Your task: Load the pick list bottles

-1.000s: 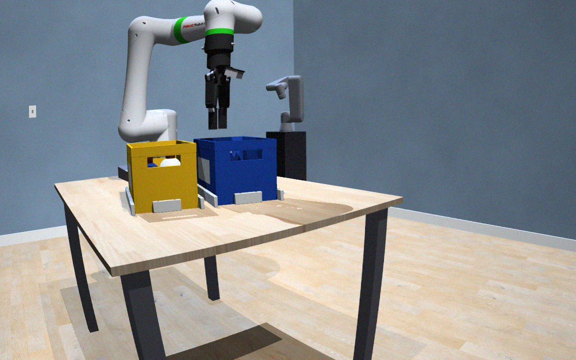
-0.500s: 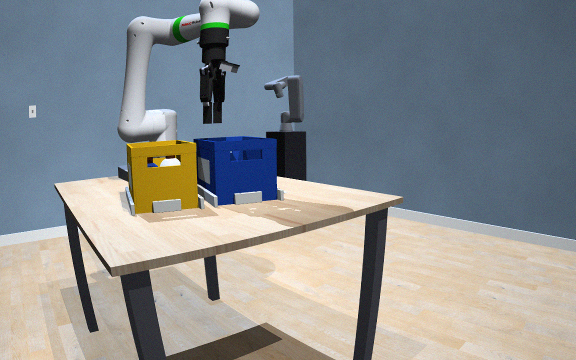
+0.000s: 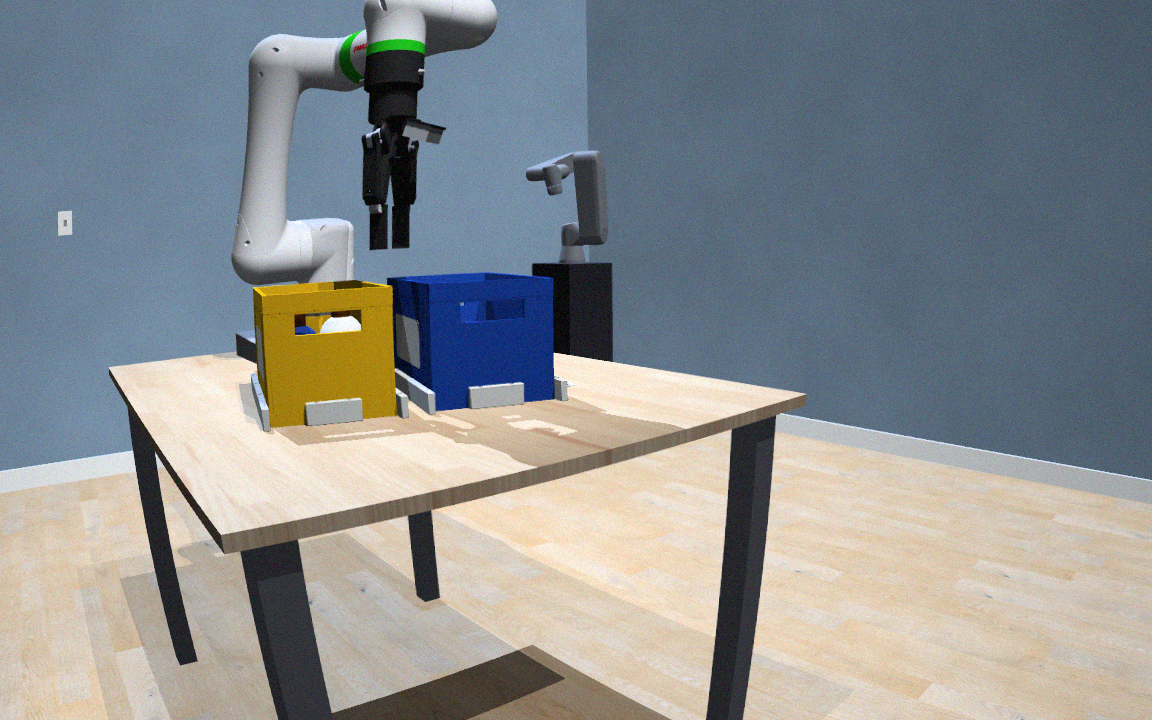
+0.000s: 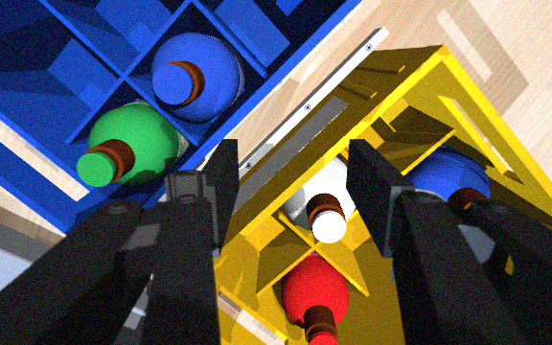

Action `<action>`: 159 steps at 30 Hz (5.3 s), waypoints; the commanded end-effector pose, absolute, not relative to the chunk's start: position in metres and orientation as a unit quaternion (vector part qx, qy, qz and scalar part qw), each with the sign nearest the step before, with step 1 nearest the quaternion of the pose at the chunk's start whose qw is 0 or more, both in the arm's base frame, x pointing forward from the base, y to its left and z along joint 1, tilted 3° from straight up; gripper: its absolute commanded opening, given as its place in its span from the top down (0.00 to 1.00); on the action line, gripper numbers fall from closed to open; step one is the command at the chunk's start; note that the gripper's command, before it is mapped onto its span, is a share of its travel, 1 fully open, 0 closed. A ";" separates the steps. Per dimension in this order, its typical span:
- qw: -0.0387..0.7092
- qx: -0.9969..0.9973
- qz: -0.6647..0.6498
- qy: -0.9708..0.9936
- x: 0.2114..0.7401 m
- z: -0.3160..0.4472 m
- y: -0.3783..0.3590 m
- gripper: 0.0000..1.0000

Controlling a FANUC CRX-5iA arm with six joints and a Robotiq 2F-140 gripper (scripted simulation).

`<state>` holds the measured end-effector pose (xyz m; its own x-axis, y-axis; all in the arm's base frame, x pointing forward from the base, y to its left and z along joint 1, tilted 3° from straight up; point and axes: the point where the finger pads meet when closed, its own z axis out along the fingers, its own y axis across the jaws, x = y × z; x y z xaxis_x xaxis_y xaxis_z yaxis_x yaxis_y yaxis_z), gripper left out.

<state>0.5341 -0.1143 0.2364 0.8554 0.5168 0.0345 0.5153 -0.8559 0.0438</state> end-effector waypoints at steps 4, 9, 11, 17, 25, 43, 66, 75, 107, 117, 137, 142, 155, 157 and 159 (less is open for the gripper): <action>0.017 0.963 0.023 0.268 0.538 0.238 -0.143 0.56; 0.017 0.963 0.023 0.268 0.541 0.239 -0.168 0.56; 0.017 0.963 0.023 0.268 0.542 0.239 -0.178 0.56; 0.017 0.963 0.023 0.268 0.544 0.240 -0.198 0.56; 0.017 0.963 0.023 0.268 0.549 0.241 -0.237 0.56; 0.017 0.963 0.023 0.268 0.554 0.242 -0.284 0.56; 0.017 0.963 0.023 0.268 0.555 0.219 -0.284 0.56; 0.017 0.963 0.023 0.268 0.556 0.207 -0.285 0.56; 0.017 0.963 0.023 0.268 0.558 0.170 -0.285 0.56; 0.017 0.963 0.023 0.268 0.559 0.160 -0.286 0.56; 0.017 0.963 0.023 0.268 0.559 0.158 -0.286 0.90; 0.017 0.963 0.023 0.268 0.559 0.158 -0.286 0.90; 0.017 0.963 0.023 0.268 0.559 0.158 -0.286 0.90; 0.017 0.963 0.023 0.268 0.559 0.158 -0.286 0.90; 0.017 0.963 0.023 0.268 0.559 0.158 -0.286 0.90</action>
<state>0.5582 -0.2852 0.1571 0.8555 0.5167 0.0345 0.5152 -0.8560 0.0430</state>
